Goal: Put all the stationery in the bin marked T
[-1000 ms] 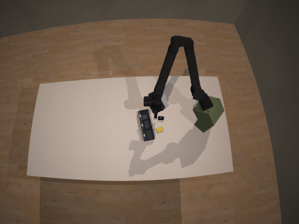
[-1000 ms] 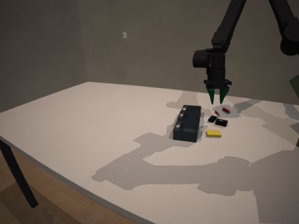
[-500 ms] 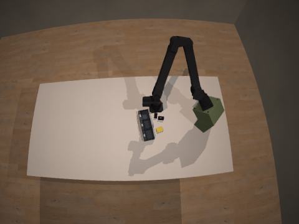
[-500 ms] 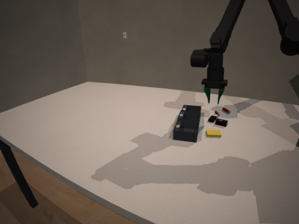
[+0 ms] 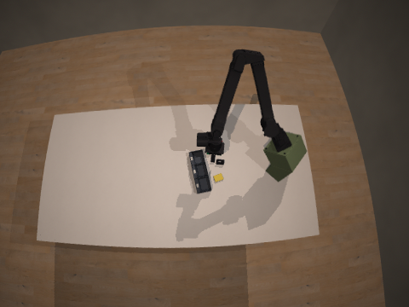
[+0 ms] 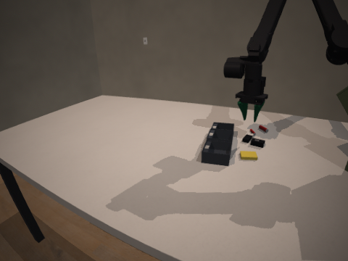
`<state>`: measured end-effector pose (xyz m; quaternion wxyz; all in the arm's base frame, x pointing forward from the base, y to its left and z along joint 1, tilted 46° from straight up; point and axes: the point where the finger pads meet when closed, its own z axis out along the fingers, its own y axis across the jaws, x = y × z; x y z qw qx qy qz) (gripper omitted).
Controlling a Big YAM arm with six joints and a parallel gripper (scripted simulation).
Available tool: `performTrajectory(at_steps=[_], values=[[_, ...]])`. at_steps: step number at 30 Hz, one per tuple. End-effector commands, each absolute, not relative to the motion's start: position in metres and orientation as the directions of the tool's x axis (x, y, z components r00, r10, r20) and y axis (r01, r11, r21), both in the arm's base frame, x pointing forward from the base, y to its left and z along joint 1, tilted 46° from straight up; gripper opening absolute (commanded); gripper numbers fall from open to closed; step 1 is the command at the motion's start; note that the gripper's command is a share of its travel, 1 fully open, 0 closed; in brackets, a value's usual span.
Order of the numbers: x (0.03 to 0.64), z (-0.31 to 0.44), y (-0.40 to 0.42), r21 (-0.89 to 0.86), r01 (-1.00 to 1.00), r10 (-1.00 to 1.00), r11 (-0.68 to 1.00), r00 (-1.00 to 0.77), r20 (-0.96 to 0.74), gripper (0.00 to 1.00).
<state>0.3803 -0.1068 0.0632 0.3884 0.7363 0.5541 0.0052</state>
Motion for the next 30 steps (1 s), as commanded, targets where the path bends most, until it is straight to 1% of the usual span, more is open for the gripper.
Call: performTrajectory(at_steps=[1,25,26,30], values=[[0.387,0.074,-0.099,0.62,0.78,0.823,-0.087,0.407,-0.397,0.37],[0.383,0.069,-0.105,0.6,0.795,0.819,-0.089,0.401,-0.41,0.37],[0.379,0.057,-0.113,0.584,0.807,0.817,-0.092,0.397,-0.419,0.37],[0.385,0.054,-0.117,0.588,0.803,0.816,-0.092,0.399,-0.417,0.37]])
